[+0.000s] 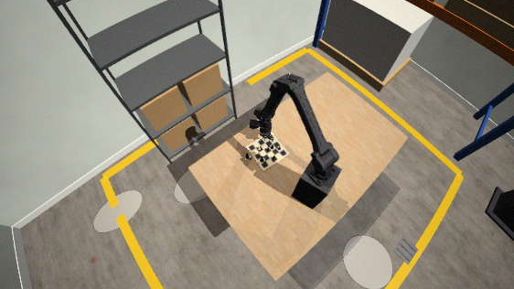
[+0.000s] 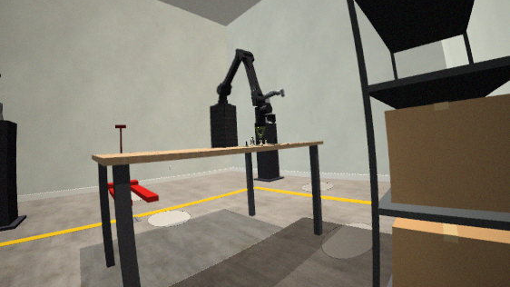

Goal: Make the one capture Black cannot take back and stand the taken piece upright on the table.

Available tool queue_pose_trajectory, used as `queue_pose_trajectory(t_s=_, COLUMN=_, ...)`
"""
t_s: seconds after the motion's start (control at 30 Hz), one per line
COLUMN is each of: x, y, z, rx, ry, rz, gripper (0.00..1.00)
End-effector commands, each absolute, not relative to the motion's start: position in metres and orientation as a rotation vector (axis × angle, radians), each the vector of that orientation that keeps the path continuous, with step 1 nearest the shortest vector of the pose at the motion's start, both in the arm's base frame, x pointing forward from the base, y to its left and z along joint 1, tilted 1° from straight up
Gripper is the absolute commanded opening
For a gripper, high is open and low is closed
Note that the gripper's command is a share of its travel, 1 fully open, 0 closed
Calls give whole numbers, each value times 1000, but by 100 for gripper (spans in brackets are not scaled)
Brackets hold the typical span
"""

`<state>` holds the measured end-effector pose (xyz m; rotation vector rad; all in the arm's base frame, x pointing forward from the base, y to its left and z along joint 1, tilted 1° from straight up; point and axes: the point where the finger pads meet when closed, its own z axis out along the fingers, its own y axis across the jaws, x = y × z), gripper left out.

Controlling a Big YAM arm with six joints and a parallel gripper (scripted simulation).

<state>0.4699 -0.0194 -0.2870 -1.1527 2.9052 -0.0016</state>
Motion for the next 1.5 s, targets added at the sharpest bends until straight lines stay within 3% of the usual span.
queue_pose_trajectory(t_s=0.0, x=482, y=-16, z=-290, rx=-1169, ry=2875, rz=-15, gripper=36)
queue_pose_trajectory(t_s=1.47, x=484, y=-16, z=-287, rx=-1167, ry=2871, rz=-18, gripper=36)
